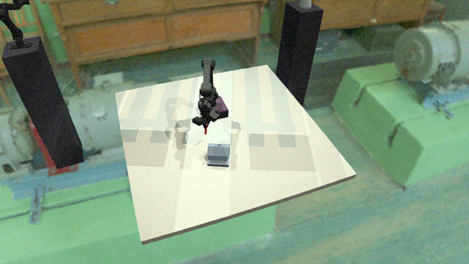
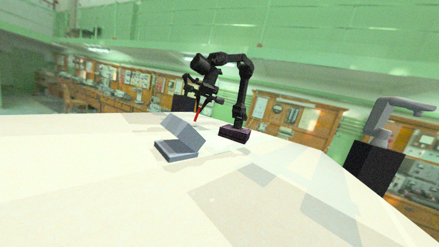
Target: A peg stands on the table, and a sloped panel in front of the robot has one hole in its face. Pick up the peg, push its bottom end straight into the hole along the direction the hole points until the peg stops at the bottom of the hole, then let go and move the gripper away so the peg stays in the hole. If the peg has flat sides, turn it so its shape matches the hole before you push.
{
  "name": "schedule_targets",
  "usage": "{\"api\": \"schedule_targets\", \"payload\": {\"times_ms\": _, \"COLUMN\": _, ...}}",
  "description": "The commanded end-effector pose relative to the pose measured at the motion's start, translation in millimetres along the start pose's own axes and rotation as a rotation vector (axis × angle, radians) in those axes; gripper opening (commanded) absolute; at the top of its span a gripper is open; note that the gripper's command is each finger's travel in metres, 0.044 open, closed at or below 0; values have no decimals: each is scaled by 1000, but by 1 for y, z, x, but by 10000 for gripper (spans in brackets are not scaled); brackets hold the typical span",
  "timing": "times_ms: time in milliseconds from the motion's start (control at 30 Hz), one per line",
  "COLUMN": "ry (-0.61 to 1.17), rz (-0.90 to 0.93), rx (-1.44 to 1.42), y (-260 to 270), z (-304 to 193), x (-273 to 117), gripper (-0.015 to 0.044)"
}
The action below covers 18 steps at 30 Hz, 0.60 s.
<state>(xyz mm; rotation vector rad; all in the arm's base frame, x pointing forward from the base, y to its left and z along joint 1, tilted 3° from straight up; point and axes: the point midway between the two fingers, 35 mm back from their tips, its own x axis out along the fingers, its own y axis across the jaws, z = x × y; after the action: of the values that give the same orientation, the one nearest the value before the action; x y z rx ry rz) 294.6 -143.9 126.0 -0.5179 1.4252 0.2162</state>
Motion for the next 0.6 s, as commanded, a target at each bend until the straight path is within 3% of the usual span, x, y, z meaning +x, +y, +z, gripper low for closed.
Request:
{"api": "schedule_targets", "payload": {"times_ms": 0, "ry": -3, "rz": -15, "rx": 29, "y": 2, "z": 1, "x": -1, "gripper": 0}}
{"api": "schedule_targets", "payload": {"times_ms": 567, "ry": -44, "rz": -73, "rx": 158, "y": 6, "z": 14, "x": -7, "gripper": 0}}
